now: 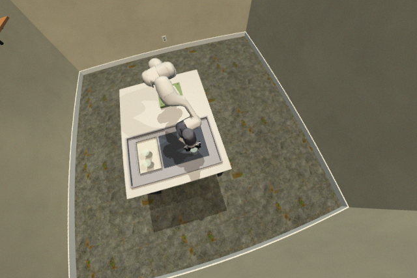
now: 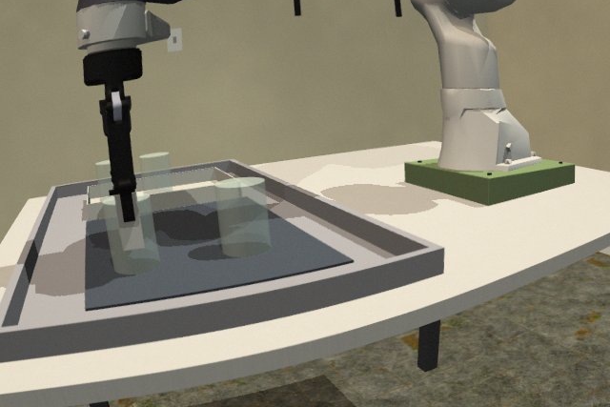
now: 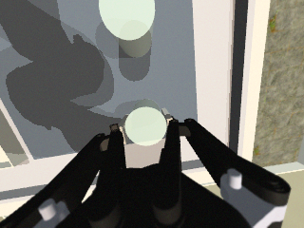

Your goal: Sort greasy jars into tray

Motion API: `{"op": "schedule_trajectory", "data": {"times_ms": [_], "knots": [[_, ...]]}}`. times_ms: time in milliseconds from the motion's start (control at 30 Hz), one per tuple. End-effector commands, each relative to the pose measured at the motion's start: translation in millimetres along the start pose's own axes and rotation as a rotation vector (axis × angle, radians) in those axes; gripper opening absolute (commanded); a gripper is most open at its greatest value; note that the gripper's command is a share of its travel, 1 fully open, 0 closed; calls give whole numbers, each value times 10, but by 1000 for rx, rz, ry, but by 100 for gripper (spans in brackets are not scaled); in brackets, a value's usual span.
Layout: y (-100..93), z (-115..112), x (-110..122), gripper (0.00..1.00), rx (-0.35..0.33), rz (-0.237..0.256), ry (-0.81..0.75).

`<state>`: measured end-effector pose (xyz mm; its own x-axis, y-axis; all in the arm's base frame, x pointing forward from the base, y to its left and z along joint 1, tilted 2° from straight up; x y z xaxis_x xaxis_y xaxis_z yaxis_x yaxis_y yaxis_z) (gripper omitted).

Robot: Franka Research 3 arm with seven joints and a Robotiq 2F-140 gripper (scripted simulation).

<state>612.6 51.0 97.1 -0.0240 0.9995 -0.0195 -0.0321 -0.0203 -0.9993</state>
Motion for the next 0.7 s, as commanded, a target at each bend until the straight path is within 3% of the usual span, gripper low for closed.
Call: {"op": "schedule_trajectory", "data": {"times_ms": [0, 300, 667], "knots": [[9, 1, -2, 0, 0, 3, 3], [9, 1, -2, 0, 0, 3, 3], [-283, 1, -2, 0, 0, 3, 3]]}}
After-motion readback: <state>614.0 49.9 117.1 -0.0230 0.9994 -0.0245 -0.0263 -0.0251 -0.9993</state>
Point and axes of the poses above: the point where the finger pads meet when closed, its own y axis out along the fingers, its own x axis across the jaws, z = x × y, the point moved 9 cm from there along -y, back along the fingers, and after that the axes turned 5 degrees about -y, right-handed, at the moved point
